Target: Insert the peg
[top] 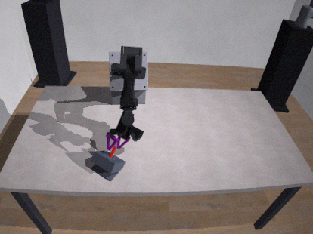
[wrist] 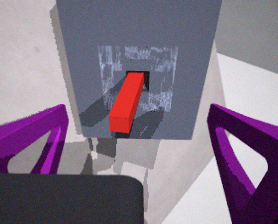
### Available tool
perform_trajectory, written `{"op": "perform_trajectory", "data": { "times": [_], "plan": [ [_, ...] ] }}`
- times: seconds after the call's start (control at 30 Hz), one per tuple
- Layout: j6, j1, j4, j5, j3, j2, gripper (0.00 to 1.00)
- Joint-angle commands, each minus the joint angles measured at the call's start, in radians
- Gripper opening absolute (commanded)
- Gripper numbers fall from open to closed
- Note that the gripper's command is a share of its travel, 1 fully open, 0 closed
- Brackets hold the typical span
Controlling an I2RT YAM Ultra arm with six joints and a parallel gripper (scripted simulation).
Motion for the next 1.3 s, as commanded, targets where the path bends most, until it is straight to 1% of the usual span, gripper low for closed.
{"op": "perform_trajectory", "data": {
  "times": [0.0,0.17,0.33,0.6,0.67,1.17,1.23,1.27],
  "plan": [
    [0.0,0.0,0.003,0.001,0.001,-0.007,1.0],
    [0.0,0.0,0.003,0.001,0.001,-0.007,1.0],
    [0.0,0.021,-0.021,0.022,-0.029,-0.049,1.0],
    [0.001,0.074,-0.065,0.076,-0.094,-0.164,1.0],
    [0.001,0.074,-0.065,0.076,-0.094,-0.164,1.0],
    [0.002,0.186,-0.161,0.189,-0.228,-0.408,1.0],
    [0.002,0.186,-0.161,0.189,-0.228,-0.408,1.0],
    [0.003,0.192,-0.172,0.195,-0.23,-0.42,1.0]
  ]
}}
